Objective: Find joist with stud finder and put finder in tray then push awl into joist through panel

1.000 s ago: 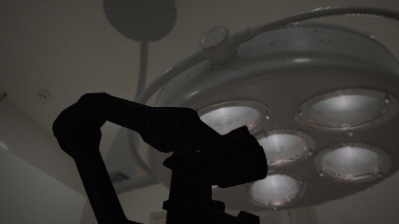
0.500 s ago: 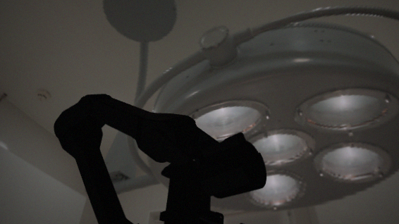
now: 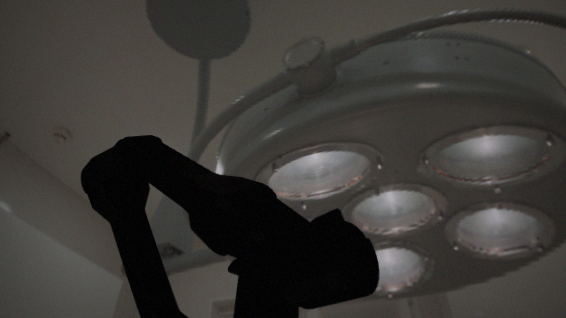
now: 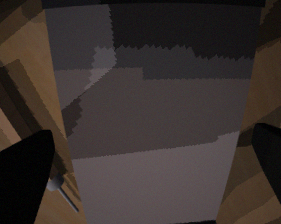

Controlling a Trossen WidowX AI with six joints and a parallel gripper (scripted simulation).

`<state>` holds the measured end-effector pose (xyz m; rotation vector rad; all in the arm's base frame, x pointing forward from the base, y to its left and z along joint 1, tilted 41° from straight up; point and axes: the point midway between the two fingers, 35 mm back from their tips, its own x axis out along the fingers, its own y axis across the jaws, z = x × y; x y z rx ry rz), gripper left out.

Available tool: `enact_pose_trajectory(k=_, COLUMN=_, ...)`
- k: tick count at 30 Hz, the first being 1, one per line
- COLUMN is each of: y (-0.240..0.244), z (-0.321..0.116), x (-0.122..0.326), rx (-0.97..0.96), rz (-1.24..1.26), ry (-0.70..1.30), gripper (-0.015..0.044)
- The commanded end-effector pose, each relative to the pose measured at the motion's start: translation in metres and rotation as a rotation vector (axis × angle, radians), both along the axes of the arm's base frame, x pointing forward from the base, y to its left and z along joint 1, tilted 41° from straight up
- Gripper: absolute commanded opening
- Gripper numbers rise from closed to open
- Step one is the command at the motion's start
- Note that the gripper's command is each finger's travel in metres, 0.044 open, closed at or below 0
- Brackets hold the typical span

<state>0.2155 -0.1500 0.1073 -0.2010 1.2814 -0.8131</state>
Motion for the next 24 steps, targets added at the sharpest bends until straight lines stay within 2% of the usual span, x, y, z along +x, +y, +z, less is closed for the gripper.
enact_pose_trajectory(k=1, y=-0.0041, z=-0.0084, x=-0.0012, rx=0.004, rz=0.005, ry=0.012, gripper=0.044)
enact_pose_trajectory(k=4, y=-0.0057, z=-0.0101, x=-0.0012, rx=0.003, rz=0.005, ry=0.012, gripper=0.044)
enact_pose_trajectory(k=7, y=-0.0057, z=-0.0101, x=-0.0012, rx=0.003, rz=0.005, ry=0.012, gripper=0.0361)
enact_pose_trajectory(k=19, y=-0.0057, z=-0.0101, x=-0.0012, rx=0.003, rz=0.005, ry=0.012, gripper=0.0281)
enact_pose_trajectory(k=24, y=-0.003, z=-0.0071, x=-0.0014, rx=0.004, rz=0.005, ry=0.012, gripper=0.015)
